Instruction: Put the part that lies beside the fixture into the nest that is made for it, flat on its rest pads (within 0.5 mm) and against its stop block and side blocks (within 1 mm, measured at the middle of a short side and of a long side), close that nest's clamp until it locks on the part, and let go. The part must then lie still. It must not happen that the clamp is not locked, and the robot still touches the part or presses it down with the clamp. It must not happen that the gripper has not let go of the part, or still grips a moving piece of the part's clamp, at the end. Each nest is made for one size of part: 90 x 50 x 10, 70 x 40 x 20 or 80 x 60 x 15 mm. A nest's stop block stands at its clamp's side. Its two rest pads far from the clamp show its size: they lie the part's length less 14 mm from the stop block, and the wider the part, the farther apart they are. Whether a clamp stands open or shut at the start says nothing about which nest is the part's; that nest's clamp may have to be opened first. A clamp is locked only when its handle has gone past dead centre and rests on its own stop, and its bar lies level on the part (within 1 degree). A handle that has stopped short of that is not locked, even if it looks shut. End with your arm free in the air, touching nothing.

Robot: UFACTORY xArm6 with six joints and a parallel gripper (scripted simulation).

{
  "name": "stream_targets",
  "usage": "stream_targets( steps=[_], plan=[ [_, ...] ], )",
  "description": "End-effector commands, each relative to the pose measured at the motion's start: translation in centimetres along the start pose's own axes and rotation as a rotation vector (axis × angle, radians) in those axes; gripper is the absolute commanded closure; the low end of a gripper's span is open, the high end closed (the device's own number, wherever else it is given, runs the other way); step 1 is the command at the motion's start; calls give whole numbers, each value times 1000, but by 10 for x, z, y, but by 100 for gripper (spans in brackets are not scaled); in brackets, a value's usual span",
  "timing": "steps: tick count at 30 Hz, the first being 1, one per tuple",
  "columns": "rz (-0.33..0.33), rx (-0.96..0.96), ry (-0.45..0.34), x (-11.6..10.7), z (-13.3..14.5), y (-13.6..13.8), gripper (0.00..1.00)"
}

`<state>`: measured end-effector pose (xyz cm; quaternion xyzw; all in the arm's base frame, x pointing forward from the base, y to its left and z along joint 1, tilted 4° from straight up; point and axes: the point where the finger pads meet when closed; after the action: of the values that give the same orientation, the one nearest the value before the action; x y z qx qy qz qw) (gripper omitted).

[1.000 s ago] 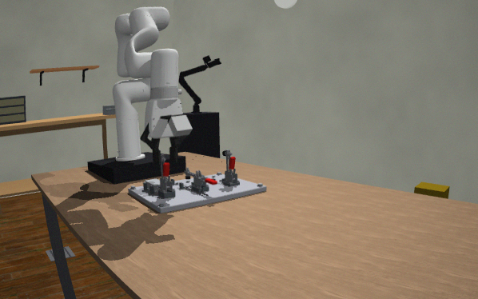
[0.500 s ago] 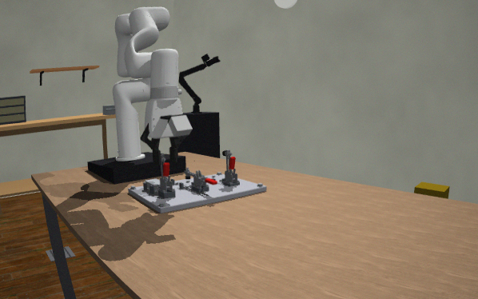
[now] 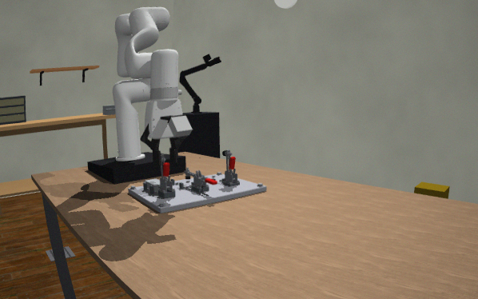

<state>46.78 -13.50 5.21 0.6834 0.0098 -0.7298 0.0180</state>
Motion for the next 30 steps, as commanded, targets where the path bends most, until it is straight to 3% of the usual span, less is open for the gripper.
stream_targets(
  steps=[1, 10, 30],
  plan=[
    [1, 0, 4, 4, -1, 0, 53],
    [1, 0, 4, 26, -2, 1, 53],
    [1, 0, 4, 32, -3, 1, 53]
  ],
)
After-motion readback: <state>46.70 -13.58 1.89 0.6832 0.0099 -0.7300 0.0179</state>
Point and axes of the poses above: the point where the finger pads meet when closed, its own x axis out along the fingers, its own y axis across the jaws, z = x × y, and after that the axes turned 10 degrees about -x, right-handed
